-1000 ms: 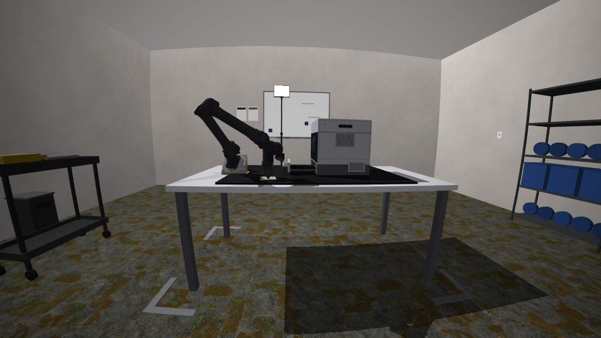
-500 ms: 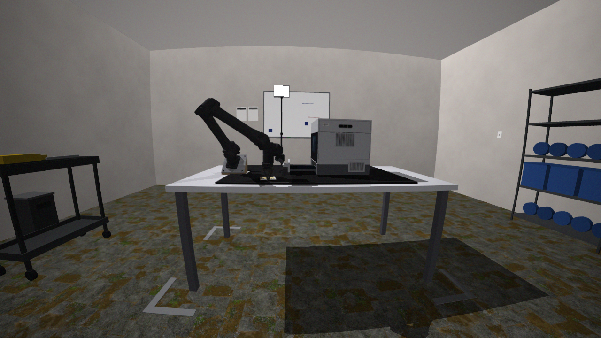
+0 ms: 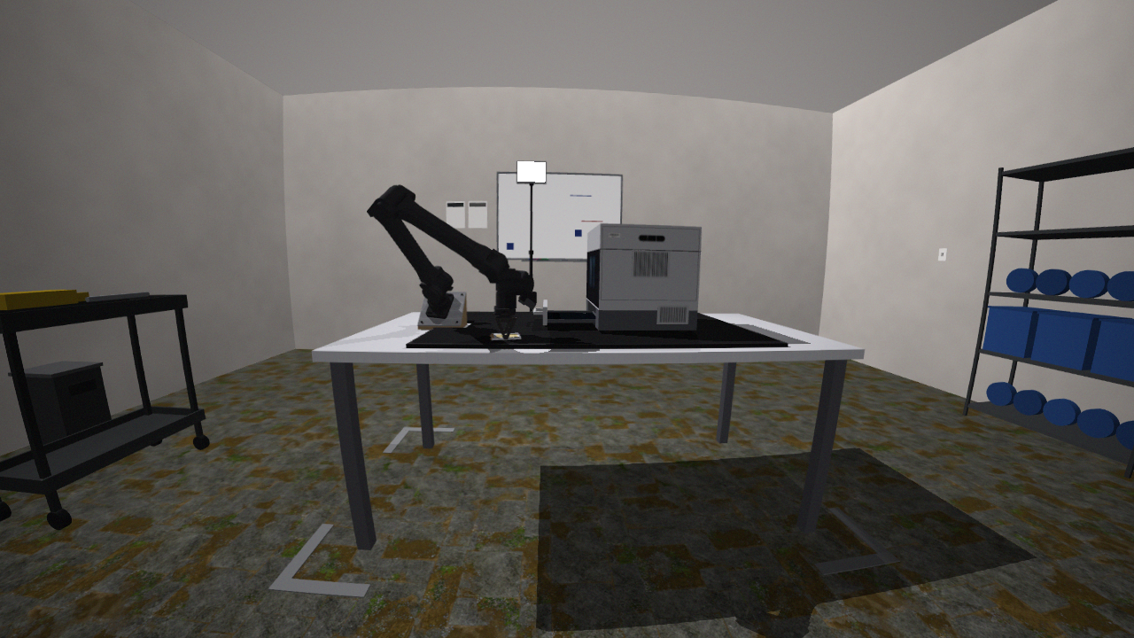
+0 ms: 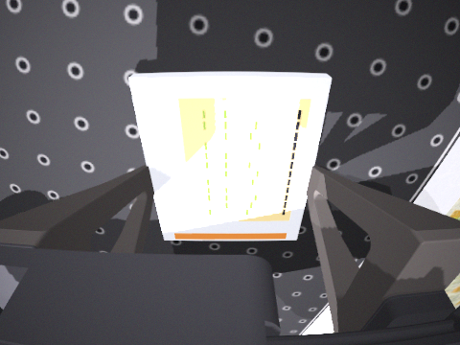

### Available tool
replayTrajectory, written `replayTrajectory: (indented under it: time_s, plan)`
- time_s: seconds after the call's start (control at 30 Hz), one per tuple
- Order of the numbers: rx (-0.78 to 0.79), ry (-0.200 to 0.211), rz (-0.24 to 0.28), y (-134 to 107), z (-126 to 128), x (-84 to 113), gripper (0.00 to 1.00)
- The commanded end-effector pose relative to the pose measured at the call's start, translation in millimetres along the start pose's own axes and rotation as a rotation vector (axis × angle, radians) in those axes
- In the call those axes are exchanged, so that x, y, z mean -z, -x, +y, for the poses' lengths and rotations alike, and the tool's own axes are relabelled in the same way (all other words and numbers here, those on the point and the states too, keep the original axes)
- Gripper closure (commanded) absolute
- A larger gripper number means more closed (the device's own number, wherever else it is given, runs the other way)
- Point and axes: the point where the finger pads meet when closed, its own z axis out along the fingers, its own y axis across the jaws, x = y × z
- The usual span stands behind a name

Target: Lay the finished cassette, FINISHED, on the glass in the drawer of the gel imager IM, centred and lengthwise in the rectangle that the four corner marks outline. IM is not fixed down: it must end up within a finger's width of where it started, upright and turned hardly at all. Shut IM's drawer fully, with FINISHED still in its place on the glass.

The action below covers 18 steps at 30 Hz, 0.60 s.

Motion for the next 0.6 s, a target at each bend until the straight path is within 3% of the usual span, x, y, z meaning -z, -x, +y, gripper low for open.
replayTrajectory:
  time_s: [0.0, 0.4, 0.57]
  plan:
    - [-0.009, -0.01, -0.015, 5, -8, 3.5, 0.22]
    - [-0.009, -0.01, -0.015, 5, -8, 3.5, 0.22]
    - [-0.025, -0.025, -0.038, 11, -16, 21.5, 0.22]
